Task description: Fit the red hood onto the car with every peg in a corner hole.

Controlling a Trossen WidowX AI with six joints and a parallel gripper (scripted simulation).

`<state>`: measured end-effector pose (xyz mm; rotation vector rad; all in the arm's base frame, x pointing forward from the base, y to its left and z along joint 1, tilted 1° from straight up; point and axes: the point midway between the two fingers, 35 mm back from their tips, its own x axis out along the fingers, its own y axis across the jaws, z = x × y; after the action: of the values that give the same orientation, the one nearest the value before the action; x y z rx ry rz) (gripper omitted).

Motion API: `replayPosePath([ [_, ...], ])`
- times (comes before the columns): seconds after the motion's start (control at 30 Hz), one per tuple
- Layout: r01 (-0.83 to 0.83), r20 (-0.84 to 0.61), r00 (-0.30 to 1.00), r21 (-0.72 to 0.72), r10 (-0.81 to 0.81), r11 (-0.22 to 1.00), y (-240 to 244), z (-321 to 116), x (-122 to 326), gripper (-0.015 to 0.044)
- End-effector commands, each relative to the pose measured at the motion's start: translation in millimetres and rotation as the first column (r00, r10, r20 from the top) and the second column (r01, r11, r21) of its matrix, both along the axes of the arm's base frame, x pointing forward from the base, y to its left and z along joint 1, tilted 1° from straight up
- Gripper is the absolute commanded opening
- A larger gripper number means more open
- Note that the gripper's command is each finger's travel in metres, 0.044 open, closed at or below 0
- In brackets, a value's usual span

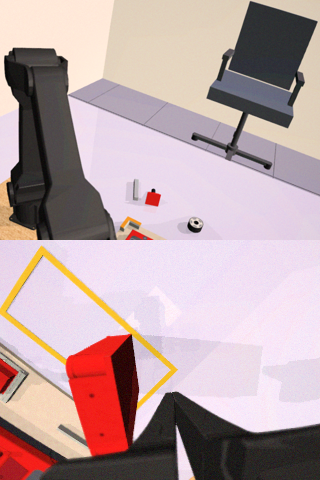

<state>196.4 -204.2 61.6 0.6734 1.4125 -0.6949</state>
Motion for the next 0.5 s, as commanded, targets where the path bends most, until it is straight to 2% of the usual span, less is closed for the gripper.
replayPosePath([
  [0.0, 0.005, -0.007, 1.0, 0.001, -0.005, 1.0, 0.4, -2.9, -0.6, 0.0],
  [0.47, 0.005, -0.006, 1.0, 0.002, -0.005, 1.0, 5.5, -2.7, 7.6, 0.0],
])
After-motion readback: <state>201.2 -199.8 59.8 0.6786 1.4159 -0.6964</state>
